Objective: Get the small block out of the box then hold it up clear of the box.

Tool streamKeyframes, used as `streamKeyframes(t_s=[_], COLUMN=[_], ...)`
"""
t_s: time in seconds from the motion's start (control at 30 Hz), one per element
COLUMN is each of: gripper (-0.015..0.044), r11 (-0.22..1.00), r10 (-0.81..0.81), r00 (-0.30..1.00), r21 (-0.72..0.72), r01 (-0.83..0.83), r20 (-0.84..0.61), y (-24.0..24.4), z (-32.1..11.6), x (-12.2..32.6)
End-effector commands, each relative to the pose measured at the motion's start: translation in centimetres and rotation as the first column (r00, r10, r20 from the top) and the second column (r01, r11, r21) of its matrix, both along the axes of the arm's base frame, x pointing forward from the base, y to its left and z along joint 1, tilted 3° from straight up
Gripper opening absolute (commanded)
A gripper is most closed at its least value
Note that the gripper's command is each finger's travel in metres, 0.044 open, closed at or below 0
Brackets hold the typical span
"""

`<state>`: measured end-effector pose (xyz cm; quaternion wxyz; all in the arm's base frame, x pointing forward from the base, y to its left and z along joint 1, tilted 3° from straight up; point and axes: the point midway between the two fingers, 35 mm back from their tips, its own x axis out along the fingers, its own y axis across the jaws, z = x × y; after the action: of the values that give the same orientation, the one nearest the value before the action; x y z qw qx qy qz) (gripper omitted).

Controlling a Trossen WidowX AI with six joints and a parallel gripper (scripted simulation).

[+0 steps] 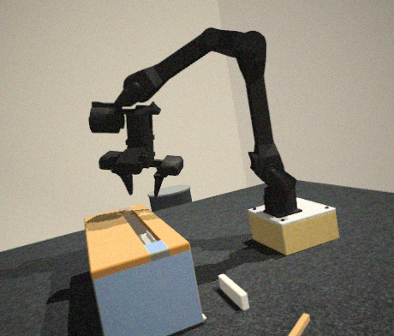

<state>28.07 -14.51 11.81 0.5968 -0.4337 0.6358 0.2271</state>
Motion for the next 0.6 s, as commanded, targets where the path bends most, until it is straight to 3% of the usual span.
streamKeyframes(t_s=[0.0,0.13,0.27,0.57], gripper=[0.0285,0.0285,0.0285,0.0285], r11=[0.885,0.612,0.228,-0.291], r10=[-0.461,-0.789,-0.974,-0.950], r00=[0.878,0.594,0.204,-0.308], r21=[0.131,0.278,0.411,0.505], r01=[0.446,0.740,0.883,0.812], r20=[0.131,0.157,0.103,-0.053], y=[-0.6,-0.9,-1.3,-1.7], z=[-0.1,-0.2,-0.2,-0.3], x=[-0.6,-1.2,-1.7,-2.4])
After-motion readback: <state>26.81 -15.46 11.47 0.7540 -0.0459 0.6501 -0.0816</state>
